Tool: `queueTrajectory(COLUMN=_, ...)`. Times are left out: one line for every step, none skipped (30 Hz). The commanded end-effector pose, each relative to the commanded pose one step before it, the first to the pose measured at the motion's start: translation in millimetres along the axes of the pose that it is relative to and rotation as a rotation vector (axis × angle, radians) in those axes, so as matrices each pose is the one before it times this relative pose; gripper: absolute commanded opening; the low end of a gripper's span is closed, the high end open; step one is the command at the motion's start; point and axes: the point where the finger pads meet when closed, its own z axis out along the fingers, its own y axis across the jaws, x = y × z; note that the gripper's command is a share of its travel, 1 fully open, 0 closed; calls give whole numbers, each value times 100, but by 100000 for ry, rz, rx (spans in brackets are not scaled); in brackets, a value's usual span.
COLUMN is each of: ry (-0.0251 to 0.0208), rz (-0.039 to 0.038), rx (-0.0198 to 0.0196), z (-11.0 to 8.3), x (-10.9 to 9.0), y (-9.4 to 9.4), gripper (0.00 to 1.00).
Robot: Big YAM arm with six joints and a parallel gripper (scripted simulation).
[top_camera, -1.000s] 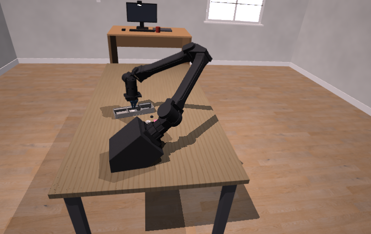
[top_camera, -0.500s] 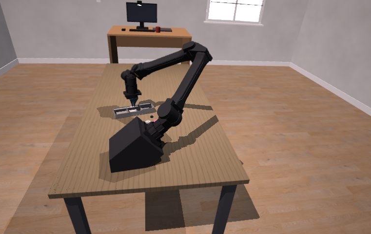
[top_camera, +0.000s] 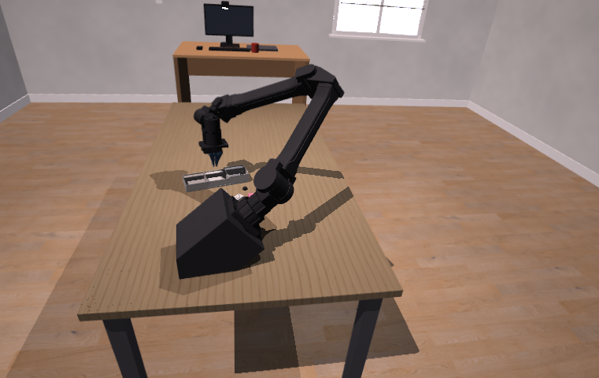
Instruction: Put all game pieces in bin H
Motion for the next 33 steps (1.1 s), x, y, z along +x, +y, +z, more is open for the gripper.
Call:
queueTrajectory(ry=-4143, rz=1530, rx=-418, z=-1796, x=-1852, y=1706, gripper=8)
queueTrajectory(ry=64, rz=-73, rx=3, z=1, x=28, y=510, gripper=8)
queueTrajectory(ry=80, rz=-92, rx=10, z=1, x=33, y=508, gripper=8)
queueTrajectory(ry=0, rz=0, rx=0, z=0, x=0, y=0, gripper=8)
queueTrajectory(ry=0, rz=0, rx=0, z=0, x=0, y=0, gripper=8)
queueTrajectory(ry=81, rz=-112, rx=74, z=0, x=33, y=497, gripper=8)
queueTrajectory(ry=14, rz=4, rx=-72, z=0, x=11, y=525, gripper=8)
queueTrajectory(ry=-4, rz=4, rx=-15, z=0, x=8, y=515, gripper=8)
queueTrajectory(ry=-4, rz=4, rx=-15, z=0, x=8, y=515, gripper=8)
queueTrajectory(ry=-4, rz=4, rx=-15, z=0, x=8, y=515, gripper=8)
queueTrajectory(ry=-4, rz=4, rx=-16, z=0, x=8, y=515, gripper=8)
queueTrajectory(ry=-4, rz=5, rx=-16, z=0, x=8, y=515, gripper=8)
queueTrajectory(ry=-5, rz=5, rx=-16, z=0, x=8, y=515, gripper=8)
queueTrajectory(ry=-5, rz=5, rx=-16, z=0, x=8, y=515, gripper=8)
queueTrajectory(ry=-5, rz=5, rx=-16, z=0, x=8, y=515, gripper=8)
queueTrajectory(ry=-5, rz=5, rx=-17, z=0, x=9, y=514, gripper=8)
queueTrajectory(ry=-5, rz=5, rx=-17, z=0, x=9, y=514, gripper=8)
queueTrajectory(ry=-12, rz=5, rx=-1, z=-11, x=-17, y=447, gripper=8)
queueTrajectory(ry=-111, rz=1, rx=242, z=-11, x=-42, y=-23, gripper=8)
queueTrajectory(ry=-838, rz=913, rx=-334, z=-445, x=-292, y=-369, gripper=8)
queueTrajectory(ry=0, rz=0, rx=0, z=0, x=0, y=0, gripper=8)
queueTrajectory(ry=0, rz=0, rx=0, z=0, x=0, y=0, gripper=8)
queueTrajectory(ry=1696, rz=4237, rx=-873, z=693, x=-480, y=-1900, gripper=8)
queueTrajectory(ry=-41, rz=36, rx=8, z=-6, x=-38, y=-28, gripper=8)
queueTrajectory(ry=-140, rz=148, rx=-41, z=-6, x=-65, y=-12, gripper=8)
queueTrajectory(ry=66, rz=-79, rx=45, z=-7, x=-6, y=-29, gripper=8)
queueTrajectory(ry=-1004, rz=-869, rx=76, z=-476, x=-7, y=394, gripper=8)
queueTrajectory(ry=-2173, rz=-1697, rx=100, z=-978, x=-2, y=851, gripper=8)
queueTrajectory(ry=850, rz=-995, rx=389, z=464, x=280, y=421, gripper=8)
queueTrajectory(ry=663, rz=-792, rx=293, z=356, x=212, y=308, gripper=8)
queueTrajectory(ry=1980, rz=961, rx=-373, z=1857, x=-130, y=-650, gripper=8)
queueTrajectory(ry=844, rz=-213, rx=229, z=621, x=327, y=-160, gripper=8)
queueTrajectory(ry=1417, rz=-1562, rx=583, z=722, x=1055, y=68, gripper=8)
